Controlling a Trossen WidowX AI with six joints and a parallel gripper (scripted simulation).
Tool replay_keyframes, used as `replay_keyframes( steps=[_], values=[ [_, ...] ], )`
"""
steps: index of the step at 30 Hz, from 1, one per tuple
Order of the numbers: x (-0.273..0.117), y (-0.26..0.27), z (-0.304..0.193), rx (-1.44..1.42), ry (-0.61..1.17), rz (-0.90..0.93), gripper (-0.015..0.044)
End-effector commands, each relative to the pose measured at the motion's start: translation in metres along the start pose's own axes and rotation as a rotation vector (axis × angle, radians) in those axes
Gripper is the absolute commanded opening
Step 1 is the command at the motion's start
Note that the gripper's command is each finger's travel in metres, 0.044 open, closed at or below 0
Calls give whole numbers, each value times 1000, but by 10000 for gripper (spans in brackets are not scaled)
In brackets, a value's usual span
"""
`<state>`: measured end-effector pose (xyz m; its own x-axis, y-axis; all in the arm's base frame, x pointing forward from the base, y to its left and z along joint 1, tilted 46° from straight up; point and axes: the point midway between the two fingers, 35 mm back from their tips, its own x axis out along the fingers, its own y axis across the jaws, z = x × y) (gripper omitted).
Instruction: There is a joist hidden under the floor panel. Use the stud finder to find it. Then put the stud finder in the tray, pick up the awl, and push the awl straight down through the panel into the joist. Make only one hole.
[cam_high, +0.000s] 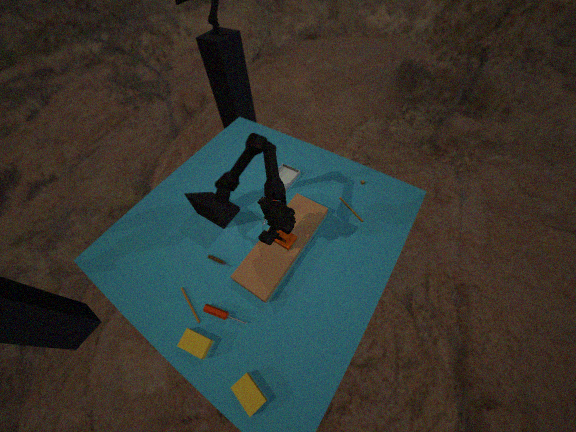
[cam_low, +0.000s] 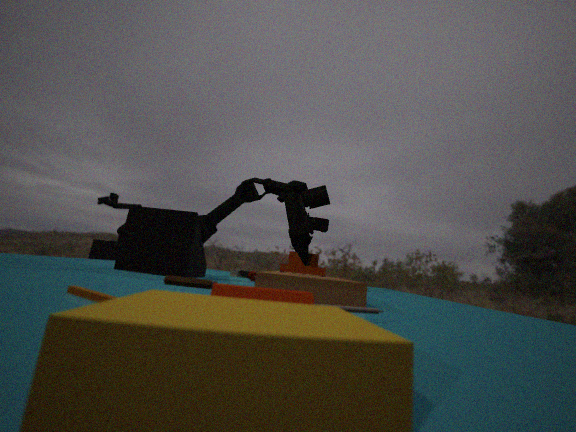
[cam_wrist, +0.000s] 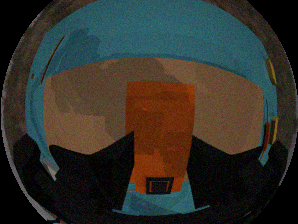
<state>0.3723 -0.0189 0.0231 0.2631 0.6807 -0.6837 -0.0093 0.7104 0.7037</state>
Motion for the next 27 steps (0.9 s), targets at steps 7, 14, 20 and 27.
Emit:
replay_keyframes(
  steps=[7,14,20,27],
  values=[
    [1,21,0,-6,1,10,0],
    [1,31,0,-6,1,11,0],
    [0,41,-1,-6,1,11,0],
    [0,52,-1,-6,1,12,0]
  ],
)
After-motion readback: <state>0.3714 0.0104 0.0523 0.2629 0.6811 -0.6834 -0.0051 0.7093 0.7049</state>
